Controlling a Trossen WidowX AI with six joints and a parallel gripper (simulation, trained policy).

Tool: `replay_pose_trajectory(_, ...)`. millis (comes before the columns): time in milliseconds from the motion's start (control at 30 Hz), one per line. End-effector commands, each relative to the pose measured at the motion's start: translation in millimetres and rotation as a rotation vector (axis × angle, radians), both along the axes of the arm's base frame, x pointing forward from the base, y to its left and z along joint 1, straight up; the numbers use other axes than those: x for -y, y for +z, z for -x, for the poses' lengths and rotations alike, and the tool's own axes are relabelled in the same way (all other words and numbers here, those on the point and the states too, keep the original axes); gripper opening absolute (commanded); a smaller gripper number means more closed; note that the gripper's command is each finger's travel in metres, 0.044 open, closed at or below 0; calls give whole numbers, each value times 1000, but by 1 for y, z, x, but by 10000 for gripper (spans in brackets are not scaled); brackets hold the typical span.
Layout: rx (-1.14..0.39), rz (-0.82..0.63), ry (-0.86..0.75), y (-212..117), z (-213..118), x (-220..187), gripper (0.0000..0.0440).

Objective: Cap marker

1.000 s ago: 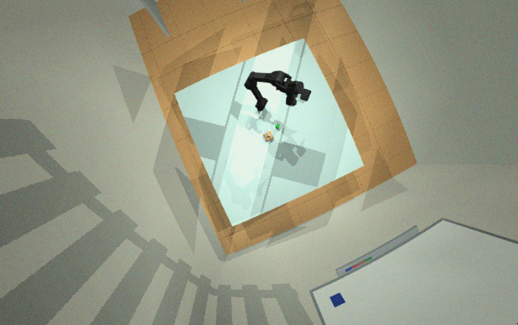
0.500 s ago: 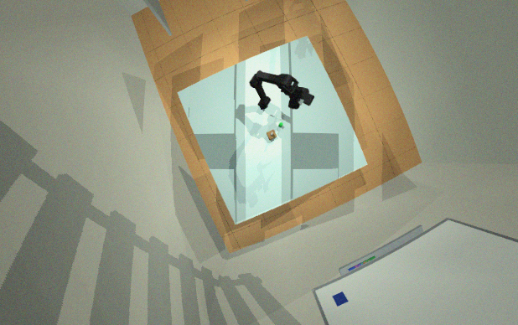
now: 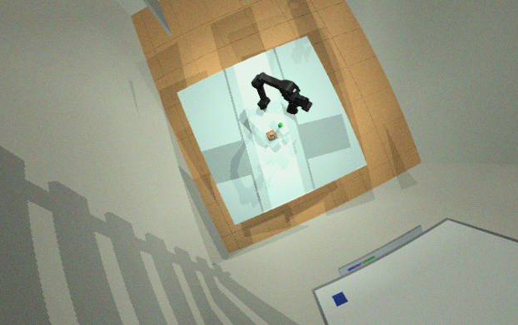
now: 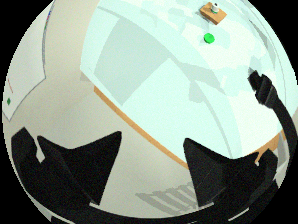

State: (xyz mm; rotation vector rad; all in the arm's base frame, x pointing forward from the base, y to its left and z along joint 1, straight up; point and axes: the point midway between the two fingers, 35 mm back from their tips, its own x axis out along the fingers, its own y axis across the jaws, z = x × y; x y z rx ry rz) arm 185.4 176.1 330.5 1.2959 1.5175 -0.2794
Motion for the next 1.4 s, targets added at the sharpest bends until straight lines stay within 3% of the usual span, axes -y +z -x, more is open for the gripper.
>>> replay_pose_trajectory(0, -17, 28, -5, -8, -4, 4, 322)
replay_pose_trajectory(1367, -142, 273, -82, -74, -56, 63, 319)
